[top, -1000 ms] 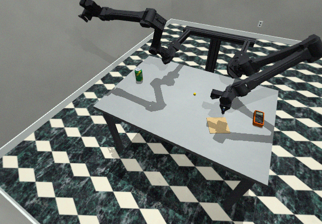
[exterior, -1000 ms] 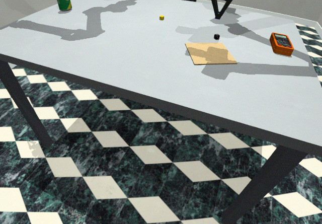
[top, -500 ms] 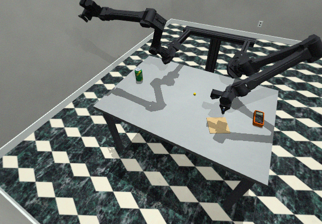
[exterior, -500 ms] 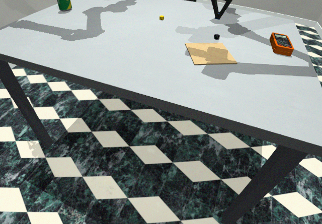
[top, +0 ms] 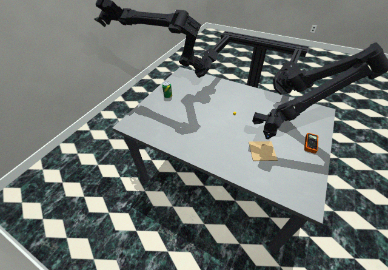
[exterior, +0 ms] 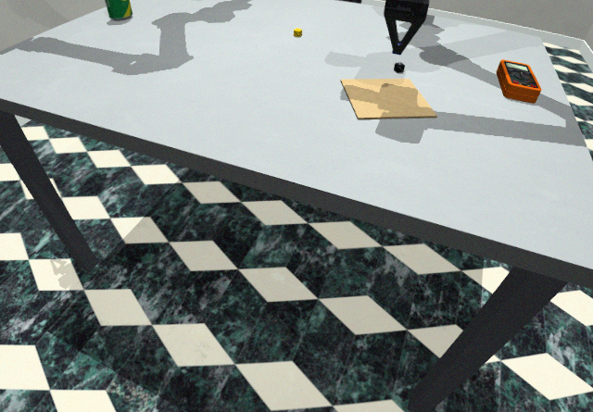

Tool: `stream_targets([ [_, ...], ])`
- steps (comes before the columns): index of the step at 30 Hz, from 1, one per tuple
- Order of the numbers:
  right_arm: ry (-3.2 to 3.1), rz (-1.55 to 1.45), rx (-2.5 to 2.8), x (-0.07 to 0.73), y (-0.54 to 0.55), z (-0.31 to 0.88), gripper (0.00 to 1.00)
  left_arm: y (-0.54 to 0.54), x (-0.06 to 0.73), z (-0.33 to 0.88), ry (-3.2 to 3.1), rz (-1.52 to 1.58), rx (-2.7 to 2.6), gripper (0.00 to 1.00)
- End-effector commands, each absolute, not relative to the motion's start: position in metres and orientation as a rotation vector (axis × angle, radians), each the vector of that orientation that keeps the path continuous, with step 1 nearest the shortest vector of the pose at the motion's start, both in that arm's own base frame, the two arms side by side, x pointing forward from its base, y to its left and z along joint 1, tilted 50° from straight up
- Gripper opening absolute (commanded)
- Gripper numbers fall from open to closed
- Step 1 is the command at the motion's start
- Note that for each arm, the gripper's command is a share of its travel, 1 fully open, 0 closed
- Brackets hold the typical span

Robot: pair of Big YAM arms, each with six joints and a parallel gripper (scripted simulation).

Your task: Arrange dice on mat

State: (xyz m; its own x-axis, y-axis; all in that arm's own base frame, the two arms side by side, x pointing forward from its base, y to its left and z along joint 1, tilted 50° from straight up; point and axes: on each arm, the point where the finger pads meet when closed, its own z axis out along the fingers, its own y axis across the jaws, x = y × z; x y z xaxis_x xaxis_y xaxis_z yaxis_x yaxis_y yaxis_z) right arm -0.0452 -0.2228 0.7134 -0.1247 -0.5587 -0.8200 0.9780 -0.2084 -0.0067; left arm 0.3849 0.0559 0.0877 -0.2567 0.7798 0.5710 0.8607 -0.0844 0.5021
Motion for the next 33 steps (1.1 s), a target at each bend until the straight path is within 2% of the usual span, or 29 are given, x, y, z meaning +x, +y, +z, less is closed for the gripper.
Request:
stream_targets([
  [1,0.640,-1.653,0.797,-0.044,-0.196,0.746,1.00,0.071,0.390,0.071,-2.023,-1.252,-1.861,0.11],
  [19,0.640,-1.653,0.797,-0.044,-0.196,0.746,1.00,0.095,0.420,0.056,-2.034,-1.298,-1.865,0.11],
  [33,0.640,-1.653,0.797,-0.044,-0.196,0.746,1.00,0.094,0.412,0.049,-2.023,-1.267,-1.870,0.11],
])
